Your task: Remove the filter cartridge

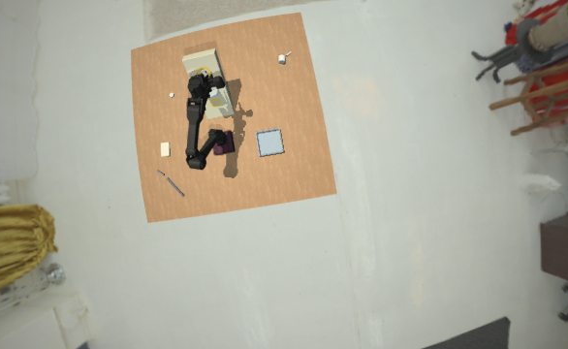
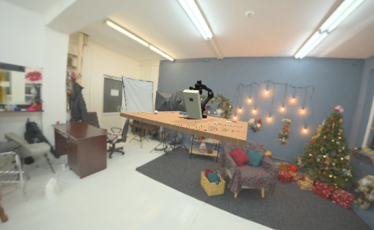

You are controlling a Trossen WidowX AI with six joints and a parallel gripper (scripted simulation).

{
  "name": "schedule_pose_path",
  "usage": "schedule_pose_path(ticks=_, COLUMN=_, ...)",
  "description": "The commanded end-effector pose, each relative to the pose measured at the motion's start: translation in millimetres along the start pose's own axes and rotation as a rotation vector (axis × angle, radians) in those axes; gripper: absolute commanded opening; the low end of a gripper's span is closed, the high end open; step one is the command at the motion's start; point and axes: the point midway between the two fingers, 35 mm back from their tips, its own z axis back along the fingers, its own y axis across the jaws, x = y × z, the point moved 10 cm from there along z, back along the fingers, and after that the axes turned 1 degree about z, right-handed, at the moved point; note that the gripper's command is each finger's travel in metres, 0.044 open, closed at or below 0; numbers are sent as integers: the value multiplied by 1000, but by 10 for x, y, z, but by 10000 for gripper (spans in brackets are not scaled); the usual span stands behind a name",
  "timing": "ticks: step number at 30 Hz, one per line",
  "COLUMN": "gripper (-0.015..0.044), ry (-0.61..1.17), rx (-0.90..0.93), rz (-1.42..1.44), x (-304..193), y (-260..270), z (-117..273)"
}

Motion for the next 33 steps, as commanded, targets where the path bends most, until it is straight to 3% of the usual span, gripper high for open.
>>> schedule_pose_path(ticks=1, gripper=96, ry=97, rx=202, rz=115, x=6, y=249, z=-73)
schedule_pose_path(ticks=33, gripper=96, ry=100, rx=213, rz=122, x=-23, y=328, z=-426)
